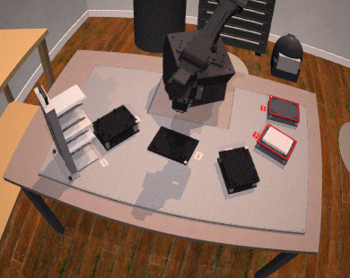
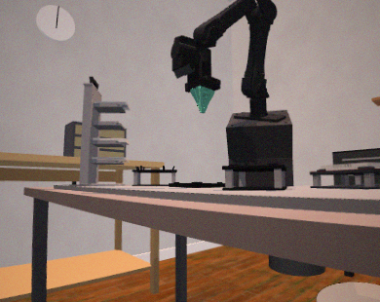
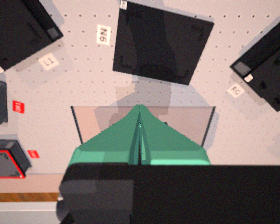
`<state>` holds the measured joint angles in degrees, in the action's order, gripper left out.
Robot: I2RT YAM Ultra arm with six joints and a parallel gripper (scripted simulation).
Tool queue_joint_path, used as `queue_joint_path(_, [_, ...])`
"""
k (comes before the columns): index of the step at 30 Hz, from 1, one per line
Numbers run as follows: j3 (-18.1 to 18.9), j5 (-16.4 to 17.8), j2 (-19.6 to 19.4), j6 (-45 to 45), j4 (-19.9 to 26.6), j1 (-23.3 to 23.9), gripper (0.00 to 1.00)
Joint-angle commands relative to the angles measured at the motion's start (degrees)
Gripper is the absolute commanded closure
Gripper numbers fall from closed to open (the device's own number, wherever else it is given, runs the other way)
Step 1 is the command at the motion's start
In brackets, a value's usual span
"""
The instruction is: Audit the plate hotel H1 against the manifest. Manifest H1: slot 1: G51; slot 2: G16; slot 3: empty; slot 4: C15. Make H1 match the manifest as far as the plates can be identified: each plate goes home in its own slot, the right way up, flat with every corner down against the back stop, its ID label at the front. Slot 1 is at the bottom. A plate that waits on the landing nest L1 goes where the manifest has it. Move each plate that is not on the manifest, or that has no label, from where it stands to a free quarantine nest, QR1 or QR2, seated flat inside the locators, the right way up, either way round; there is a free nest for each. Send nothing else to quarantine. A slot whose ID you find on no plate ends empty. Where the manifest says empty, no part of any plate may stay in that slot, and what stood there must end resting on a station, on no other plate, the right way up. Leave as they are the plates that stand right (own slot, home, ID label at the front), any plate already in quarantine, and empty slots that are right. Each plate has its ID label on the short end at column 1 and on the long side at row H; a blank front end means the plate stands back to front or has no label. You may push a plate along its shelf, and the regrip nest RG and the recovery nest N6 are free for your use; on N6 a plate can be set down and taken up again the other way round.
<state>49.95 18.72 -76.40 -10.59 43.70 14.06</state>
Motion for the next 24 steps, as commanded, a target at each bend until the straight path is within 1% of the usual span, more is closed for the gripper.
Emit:
queue_joint_path(1, [0.50,0.37,2.27,-0.46,2.59,0.69,1.00])
queue_joint_path(3, [0.52,0.39,2.47,-0.51,2.84,0.75,1.00])
queue_joint_path(5, [0.98,0.88,1.57,-1.99,2.88,2.23,1.00])
queue_joint_path(7, [0.98,0.88,1.57,-1.99,2.88,2.23,1.00])
queue_joint_path(21, [5.23,3.66,-5.59,-11.53,3.38,11.58,1.00])
queue_joint_path(22, [4.67,3.88,-5.38,-11.32,2.48,12.25,1.00])
queue_joint_path(24, [4.67,3.88,-5.38,-11.32,2.48,12.25,1.00])
